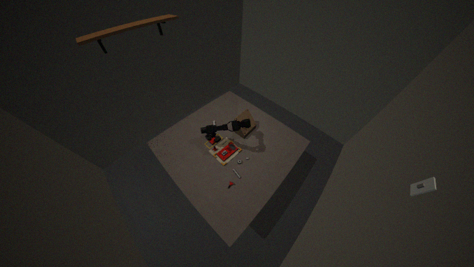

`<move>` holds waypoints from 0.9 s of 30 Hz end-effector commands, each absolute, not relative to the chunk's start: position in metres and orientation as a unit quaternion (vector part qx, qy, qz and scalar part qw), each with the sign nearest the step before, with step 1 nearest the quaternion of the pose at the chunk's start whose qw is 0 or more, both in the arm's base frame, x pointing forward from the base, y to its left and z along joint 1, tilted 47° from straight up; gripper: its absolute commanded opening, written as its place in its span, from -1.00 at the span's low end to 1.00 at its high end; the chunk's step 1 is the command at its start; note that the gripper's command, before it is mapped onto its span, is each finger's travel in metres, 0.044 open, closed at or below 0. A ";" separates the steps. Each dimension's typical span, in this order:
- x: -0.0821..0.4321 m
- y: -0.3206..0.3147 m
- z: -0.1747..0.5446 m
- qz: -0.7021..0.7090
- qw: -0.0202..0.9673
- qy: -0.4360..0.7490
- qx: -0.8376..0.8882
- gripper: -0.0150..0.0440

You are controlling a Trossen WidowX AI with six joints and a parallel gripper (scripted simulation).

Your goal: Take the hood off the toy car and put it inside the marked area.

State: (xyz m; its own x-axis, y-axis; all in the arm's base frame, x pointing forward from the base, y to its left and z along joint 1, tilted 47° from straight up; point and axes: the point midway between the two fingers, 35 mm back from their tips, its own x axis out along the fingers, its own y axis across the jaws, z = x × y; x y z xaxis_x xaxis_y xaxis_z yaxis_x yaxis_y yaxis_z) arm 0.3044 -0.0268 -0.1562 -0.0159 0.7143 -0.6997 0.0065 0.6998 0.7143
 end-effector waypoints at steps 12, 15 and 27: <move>0.304 -0.022 -0.161 0.272 0.646 0.657 0.278 -0.49; 0.304 -0.021 -0.162 0.272 0.646 0.657 0.278 -0.49; 0.304 -0.021 -0.162 0.274 0.646 0.658 0.274 0.49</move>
State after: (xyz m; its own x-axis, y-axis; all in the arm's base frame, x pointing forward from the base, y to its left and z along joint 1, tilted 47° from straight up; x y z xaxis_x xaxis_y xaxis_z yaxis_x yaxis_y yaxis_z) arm 0.3040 -0.0209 -0.1619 -0.0154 0.7148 -0.6991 0.0078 0.6993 0.7148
